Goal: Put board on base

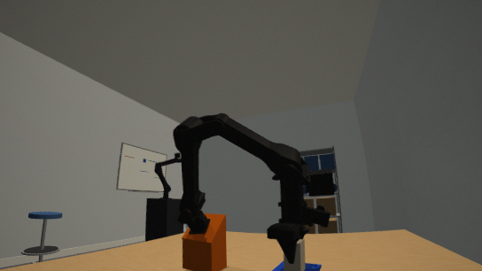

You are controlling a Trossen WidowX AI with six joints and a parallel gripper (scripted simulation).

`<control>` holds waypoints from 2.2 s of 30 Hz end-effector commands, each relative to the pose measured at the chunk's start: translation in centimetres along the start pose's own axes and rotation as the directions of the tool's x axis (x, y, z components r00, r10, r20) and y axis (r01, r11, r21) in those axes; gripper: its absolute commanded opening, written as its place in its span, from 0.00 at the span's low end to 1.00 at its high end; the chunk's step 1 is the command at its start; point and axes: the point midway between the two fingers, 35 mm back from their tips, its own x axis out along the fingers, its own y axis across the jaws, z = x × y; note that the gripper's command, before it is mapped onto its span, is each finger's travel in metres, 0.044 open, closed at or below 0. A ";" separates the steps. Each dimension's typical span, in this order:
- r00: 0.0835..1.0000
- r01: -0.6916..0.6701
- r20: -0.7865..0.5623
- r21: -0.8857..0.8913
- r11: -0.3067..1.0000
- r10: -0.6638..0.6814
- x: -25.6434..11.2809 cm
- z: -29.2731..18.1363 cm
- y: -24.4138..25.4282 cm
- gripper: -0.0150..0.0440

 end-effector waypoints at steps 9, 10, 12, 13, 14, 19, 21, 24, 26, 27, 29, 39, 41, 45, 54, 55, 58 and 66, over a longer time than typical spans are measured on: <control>1.000 0.000 0.002 0.001 1.000 0.000 -0.1 0.1 0.0 0.25; 1.000 0.000 0.002 0.001 1.000 0.000 0.0 0.1 0.0 0.25; 1.000 0.000 0.002 0.002 1.000 0.000 0.2 0.1 0.0 0.25; 1.000 0.000 0.002 0.001 1.000 0.000 0.2 0.1 0.0 0.25; 1.000 0.000 0.002 0.000 1.000 0.000 0.3 0.1 0.0 0.25; 1.000 0.000 0.002 -0.009 1.000 0.000 0.4 0.0 0.1 0.25; 1.000 0.000 0.002 -0.009 1.000 0.000 0.5 -0.1 0.1 0.25; 1.000 0.000 0.002 -0.008 1.000 0.000 0.6 -0.1 0.0 0.25; 1.000 0.000 0.002 -0.007 1.000 0.000 0.7 0.0 0.0 0.25; 1.000 0.000 0.002 -0.006 1.000 0.000 0.7 0.0 0.0 0.25; 1.000 0.000 0.002 -0.005 1.000 0.000 0.8 0.0 0.0 0.25; 1.000 -0.002 0.002 0.001 1.000 0.002 0.9 0.1 0.0 0.39; 1.000 -0.002 0.002 0.001 1.000 0.002 0.9 0.1 0.0 0.48; 1.000 -0.002 0.002 0.001 1.000 0.002 0.9 0.1 0.0 0.65; 1.000 -0.003 0.002 0.001 1.000 0.003 0.1 0.1 0.0 1.00; 1.000 -0.003 0.002 0.001 1.000 0.003 -0.4 0.1 0.1 1.00; 1.000 -0.004 0.002 0.000 1.000 0.004 -2.2 0.1 0.1 1.00; 1.000 -0.002 0.002 -0.006 1.000 0.002 -5.2 0.0 0.1 1.00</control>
